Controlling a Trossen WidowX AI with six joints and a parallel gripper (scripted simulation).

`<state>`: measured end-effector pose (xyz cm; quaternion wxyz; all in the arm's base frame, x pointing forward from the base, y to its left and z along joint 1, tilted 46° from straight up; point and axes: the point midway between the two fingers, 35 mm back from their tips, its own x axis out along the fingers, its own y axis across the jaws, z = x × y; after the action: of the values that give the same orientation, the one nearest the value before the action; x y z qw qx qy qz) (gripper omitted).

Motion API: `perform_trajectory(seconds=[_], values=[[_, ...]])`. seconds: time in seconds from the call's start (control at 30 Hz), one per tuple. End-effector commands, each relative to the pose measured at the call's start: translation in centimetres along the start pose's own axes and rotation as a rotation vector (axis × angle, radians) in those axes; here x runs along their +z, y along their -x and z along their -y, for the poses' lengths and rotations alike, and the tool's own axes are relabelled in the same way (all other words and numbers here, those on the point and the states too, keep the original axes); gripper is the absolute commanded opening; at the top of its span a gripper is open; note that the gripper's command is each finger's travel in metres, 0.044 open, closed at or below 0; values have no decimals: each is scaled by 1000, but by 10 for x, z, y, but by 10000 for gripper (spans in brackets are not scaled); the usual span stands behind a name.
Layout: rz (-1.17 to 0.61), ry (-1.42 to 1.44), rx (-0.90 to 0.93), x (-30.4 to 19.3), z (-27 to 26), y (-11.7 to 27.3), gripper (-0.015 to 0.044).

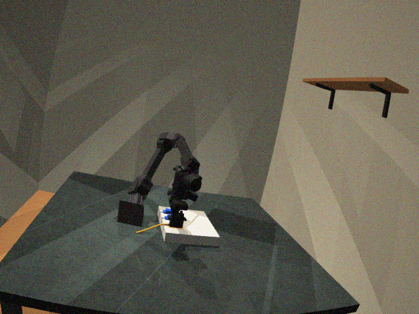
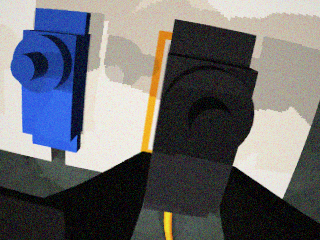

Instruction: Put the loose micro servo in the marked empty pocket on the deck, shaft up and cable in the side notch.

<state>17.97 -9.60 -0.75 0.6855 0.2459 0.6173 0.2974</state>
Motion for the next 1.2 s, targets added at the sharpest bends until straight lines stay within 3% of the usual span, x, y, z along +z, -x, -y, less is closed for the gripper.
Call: perform_trajectory(seconds=[0.0,1.17], values=[[8,-5,1,1,0,-4,0],[8,-4,1,1,0,-39,0]])
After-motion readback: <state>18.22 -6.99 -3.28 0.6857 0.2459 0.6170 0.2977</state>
